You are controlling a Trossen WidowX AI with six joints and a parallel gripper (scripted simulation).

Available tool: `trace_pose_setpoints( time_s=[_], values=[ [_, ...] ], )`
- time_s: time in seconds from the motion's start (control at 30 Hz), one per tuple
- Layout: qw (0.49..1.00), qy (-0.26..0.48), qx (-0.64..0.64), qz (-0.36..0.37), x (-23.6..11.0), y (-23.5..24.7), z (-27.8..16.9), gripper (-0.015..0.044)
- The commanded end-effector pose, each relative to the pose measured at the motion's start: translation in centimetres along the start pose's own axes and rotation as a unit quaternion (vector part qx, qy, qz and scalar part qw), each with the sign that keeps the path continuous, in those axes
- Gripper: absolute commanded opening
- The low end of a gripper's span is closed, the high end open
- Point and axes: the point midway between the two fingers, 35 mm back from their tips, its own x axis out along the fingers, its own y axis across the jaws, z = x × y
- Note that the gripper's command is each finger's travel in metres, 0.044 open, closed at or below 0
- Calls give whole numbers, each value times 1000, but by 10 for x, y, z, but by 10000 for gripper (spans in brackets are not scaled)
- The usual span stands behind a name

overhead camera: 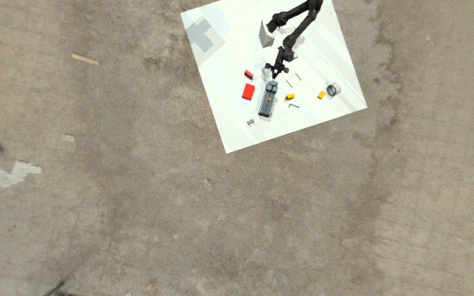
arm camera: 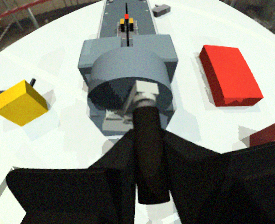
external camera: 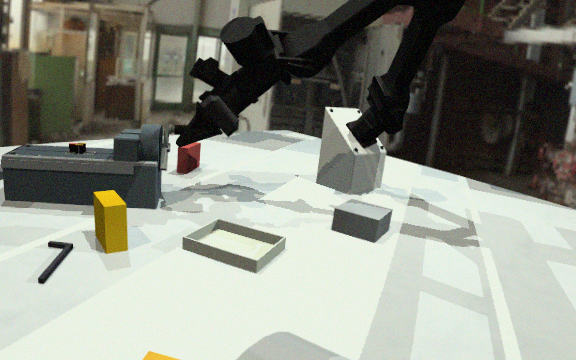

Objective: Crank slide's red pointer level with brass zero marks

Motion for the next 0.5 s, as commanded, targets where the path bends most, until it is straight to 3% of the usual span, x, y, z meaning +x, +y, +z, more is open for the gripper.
trace_pose_setpoints(
  time_s=[0.0, 0.47],
  values=[
    [1000, 1, 4, -11, 2, -9, -2, 0],
    [1000, 1, 4, -11, 4, -11, -4, 0]
  ],
)
